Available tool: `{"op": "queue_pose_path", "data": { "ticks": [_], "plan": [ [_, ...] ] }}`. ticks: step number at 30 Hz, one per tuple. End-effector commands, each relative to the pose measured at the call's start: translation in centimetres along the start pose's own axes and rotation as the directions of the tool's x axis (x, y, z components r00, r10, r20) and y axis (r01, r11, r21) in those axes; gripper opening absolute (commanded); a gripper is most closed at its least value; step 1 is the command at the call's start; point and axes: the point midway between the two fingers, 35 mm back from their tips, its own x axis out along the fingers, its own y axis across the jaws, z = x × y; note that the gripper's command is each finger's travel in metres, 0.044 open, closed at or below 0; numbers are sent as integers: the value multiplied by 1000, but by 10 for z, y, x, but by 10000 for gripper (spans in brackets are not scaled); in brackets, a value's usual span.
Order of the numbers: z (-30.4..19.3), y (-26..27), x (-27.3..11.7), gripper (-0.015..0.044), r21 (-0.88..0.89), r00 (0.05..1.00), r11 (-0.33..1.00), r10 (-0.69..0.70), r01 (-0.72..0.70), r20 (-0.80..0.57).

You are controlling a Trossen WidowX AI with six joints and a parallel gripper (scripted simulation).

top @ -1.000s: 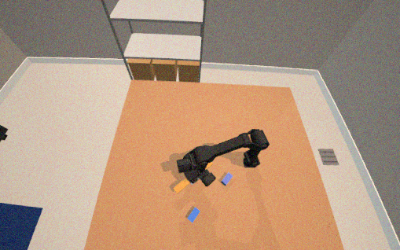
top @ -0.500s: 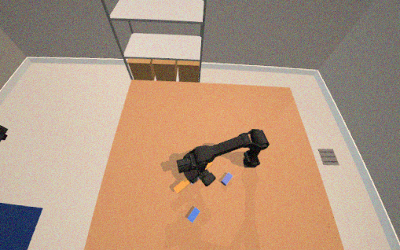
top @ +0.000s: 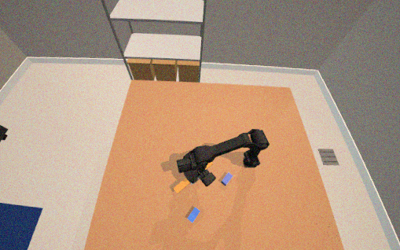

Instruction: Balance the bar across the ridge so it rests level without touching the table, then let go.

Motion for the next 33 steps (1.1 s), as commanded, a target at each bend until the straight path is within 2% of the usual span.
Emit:
{"op": "queue_pose_path", "data": {
  "ticks": [1,13,23,27,33],
  "plan": [
    [0,0,0,173,0,1000,1000,0,0,0],
    [0,0,0,185,0,1000,1000,0,0,0],
    [0,0,0,440,0,1000,1000,0,0,0],
    [1,-1,-7,440,0,1000,1000,0,0,1],
    [3,-1,-73,440,0,1000,1000,-4,4,8]
  ]
}}
